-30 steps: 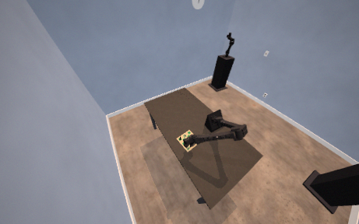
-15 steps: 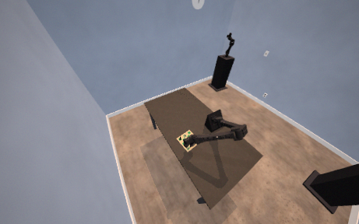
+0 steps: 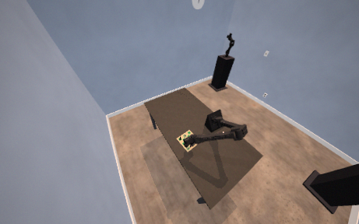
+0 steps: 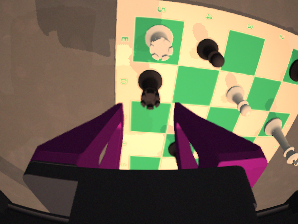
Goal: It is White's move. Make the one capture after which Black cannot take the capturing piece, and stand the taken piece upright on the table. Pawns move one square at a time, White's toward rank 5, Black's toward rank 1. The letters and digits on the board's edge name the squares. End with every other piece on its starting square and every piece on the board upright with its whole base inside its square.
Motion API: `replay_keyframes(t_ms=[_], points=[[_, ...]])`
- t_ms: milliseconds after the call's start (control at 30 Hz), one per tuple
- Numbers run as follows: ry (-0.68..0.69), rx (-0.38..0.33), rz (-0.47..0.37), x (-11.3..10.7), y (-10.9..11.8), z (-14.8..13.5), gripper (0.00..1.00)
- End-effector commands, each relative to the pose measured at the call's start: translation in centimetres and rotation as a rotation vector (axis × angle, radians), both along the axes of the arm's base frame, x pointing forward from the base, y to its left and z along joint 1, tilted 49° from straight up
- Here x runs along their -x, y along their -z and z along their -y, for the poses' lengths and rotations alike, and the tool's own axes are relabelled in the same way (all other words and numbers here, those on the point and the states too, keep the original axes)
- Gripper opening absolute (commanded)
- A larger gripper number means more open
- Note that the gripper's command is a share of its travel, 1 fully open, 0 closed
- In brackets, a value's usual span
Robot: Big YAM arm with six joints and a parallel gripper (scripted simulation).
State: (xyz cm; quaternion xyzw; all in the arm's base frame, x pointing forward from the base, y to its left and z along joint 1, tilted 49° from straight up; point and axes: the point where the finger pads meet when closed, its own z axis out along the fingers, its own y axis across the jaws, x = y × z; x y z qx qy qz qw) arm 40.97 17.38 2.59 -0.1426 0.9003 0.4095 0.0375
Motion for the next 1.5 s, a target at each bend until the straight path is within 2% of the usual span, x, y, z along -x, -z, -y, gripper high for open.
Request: replay_keyframes(t_ms=[0, 1467], points=[[0.020, 0.002, -0.008, -0.14, 0.66, 0.77, 0.36], [0.008, 0.001, 0.004, -0.08, 0.58, 0.75, 0.36]])
